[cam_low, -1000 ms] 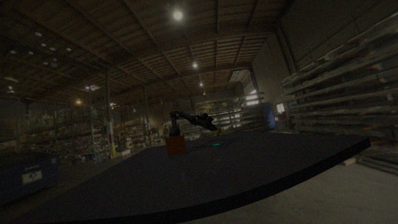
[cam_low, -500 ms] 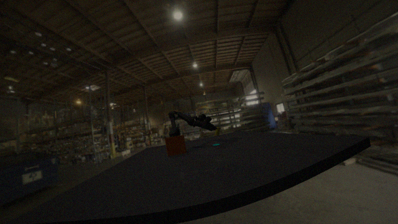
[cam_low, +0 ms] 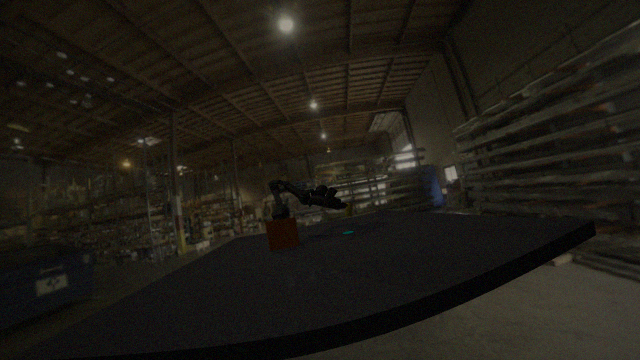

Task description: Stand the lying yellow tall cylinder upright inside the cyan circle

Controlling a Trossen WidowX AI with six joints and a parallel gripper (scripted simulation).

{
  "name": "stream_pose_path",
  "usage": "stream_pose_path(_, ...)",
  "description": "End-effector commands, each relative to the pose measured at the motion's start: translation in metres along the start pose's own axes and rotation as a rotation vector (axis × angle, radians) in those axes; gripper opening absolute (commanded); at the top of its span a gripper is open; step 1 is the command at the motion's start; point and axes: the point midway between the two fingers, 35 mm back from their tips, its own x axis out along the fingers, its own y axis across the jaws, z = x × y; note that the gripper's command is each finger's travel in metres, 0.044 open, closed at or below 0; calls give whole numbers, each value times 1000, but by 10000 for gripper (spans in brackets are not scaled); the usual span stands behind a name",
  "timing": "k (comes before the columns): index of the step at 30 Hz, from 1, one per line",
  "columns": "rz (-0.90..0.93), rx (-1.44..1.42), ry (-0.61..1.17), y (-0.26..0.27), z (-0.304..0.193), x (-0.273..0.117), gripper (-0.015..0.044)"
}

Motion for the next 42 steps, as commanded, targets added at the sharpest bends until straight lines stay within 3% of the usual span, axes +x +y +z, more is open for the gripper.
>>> stream_pose_path(1,15,18,-37,2,3,-5,105)
stream_pose_path(42,131,163,-242,4,8,-37,105)
